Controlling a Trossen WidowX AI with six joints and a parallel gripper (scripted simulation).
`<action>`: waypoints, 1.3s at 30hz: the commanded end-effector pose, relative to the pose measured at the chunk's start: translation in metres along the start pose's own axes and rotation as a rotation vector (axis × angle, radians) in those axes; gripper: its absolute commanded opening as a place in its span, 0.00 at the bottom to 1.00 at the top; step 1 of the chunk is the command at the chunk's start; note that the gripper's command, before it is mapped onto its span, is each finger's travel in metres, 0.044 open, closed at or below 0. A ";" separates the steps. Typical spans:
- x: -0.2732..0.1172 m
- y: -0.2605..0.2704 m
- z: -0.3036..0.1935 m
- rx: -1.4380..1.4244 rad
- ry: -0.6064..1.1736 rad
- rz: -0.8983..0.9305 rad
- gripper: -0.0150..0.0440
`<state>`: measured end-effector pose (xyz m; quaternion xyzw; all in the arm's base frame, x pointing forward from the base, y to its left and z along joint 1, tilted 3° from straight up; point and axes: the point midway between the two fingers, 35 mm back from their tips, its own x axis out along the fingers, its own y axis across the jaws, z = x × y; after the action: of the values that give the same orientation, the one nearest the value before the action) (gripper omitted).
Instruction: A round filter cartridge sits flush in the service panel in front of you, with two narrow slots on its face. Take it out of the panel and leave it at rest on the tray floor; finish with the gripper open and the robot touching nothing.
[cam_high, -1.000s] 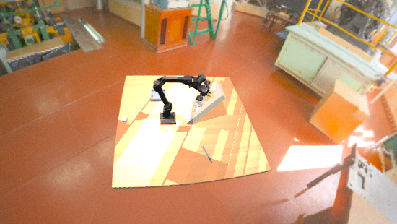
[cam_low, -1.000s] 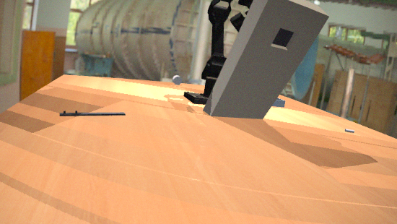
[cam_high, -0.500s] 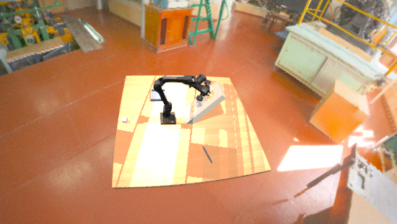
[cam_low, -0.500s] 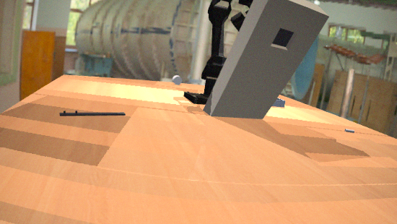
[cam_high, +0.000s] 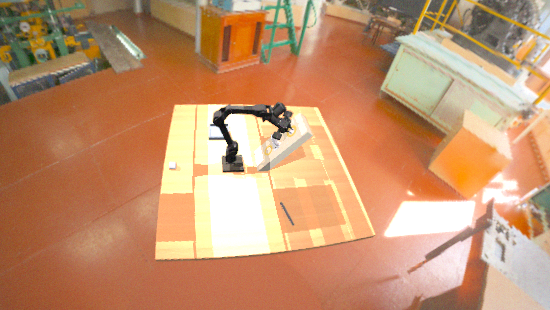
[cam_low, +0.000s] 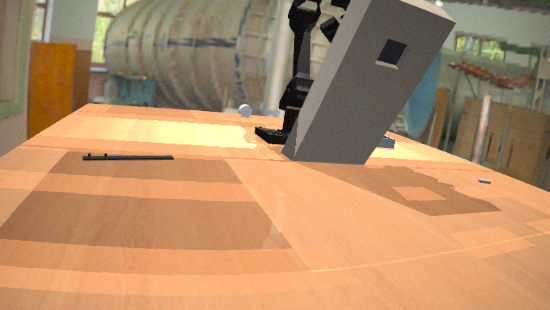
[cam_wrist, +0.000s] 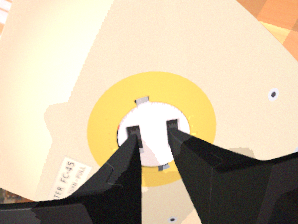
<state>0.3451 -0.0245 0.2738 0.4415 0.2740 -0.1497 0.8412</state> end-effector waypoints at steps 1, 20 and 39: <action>0.000 0.001 0.001 0.002 -0.007 0.003 0.41; 0.000 -0.002 -0.001 0.002 -0.006 0.003 0.41; 0.009 -0.002 -0.001 0.002 -0.007 0.003 0.41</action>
<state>0.3487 -0.0246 0.2699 0.4417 0.2705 -0.1477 0.8426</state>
